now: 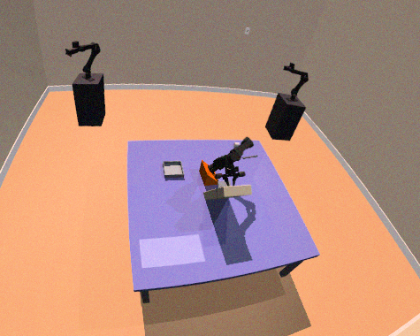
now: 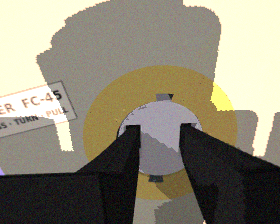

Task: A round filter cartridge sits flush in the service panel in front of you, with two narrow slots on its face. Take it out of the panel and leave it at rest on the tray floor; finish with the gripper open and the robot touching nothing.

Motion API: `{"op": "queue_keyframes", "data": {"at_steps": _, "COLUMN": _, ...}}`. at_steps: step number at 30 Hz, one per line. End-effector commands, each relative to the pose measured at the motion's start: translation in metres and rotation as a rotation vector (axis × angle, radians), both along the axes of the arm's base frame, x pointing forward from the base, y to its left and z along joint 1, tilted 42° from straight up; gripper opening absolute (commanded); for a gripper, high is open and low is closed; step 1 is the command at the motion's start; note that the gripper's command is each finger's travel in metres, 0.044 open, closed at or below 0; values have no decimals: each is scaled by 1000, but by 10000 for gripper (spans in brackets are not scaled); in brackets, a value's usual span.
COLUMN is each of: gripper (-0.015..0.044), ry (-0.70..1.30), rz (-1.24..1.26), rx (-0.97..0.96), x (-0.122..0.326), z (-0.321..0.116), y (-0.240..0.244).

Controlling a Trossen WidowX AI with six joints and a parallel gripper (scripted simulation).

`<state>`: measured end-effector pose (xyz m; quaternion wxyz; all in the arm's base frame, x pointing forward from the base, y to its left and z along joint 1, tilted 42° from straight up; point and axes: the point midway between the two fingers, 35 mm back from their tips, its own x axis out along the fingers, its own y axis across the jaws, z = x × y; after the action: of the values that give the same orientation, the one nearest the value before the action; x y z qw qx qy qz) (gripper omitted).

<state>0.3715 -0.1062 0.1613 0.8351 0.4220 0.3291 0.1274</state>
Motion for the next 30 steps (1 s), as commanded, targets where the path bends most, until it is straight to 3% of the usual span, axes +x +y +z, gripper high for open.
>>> {"op": "queue_keyframes", "data": {"at_steps": 1, "gripper": 105, "ry": 0, "rz": 0, "rx": 0, "x": 0, "z": 0, "y": 0}}
{"op": "queue_keyframes", "data": {"at_steps": 9, "gripper": 52, "ry": 0, "rz": 0, "rx": 0, "x": 0, "z": 0, "y": 0}}
{"op": "queue_keyframes", "data": {"at_steps": 11, "gripper": 0, "ry": 0, "rz": 0, "rx": 0, "x": 0, "z": 0, "y": 0}}
{"op": "queue_keyframes", "data": {"at_steps": 16, "gripper": 0, "ry": 35, "rz": -29, "rx": 47, "x": 2, "z": -1, "y": 1}}
{"op": "queue_keyframes", "data": {"at_steps": 30, "gripper": 0, "ry": 271, "rz": -241, "rx": 402, "x": 5, "z": -3, "y": 4}}
